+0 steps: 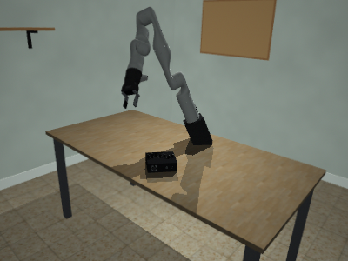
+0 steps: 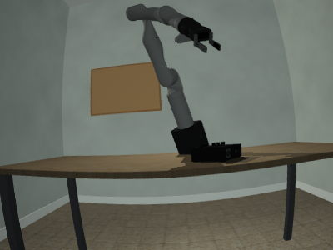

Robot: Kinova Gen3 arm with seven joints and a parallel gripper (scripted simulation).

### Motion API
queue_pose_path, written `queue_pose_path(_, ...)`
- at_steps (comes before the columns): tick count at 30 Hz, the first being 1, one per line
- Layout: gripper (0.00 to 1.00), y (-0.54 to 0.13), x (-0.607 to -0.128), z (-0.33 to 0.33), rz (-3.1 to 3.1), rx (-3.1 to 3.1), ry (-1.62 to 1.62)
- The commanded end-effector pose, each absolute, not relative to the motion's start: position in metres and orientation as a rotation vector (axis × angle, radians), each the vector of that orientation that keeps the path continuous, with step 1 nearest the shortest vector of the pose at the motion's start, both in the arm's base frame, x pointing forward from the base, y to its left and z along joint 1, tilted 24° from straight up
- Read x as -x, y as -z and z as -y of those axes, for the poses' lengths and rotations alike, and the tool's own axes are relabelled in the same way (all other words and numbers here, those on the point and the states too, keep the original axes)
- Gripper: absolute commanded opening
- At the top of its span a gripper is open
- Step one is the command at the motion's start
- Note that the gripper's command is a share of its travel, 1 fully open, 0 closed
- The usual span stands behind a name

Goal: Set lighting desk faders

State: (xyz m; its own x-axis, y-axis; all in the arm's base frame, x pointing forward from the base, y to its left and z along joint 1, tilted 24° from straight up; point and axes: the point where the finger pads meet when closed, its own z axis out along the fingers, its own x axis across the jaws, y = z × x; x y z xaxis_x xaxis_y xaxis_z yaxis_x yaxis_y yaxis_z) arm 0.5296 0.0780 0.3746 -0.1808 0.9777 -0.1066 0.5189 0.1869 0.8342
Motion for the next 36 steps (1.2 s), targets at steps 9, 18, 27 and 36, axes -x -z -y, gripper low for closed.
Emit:
queue_pose_path(9,1.0,-0.356,-0.528,-0.078,-1.811,-1.456,-0.824)
queue_pose_path(18,1.0,-0.34,-0.525,-0.078,-1.817,-1.501,-0.784)
queue_pose_path(27,1.0,-0.34,-0.525,-0.078,-1.817,-1.501,-0.784)
queue_pose_path(36,1.0,-0.325,-0.522,-0.077,-1.823,-1.544,-0.744)
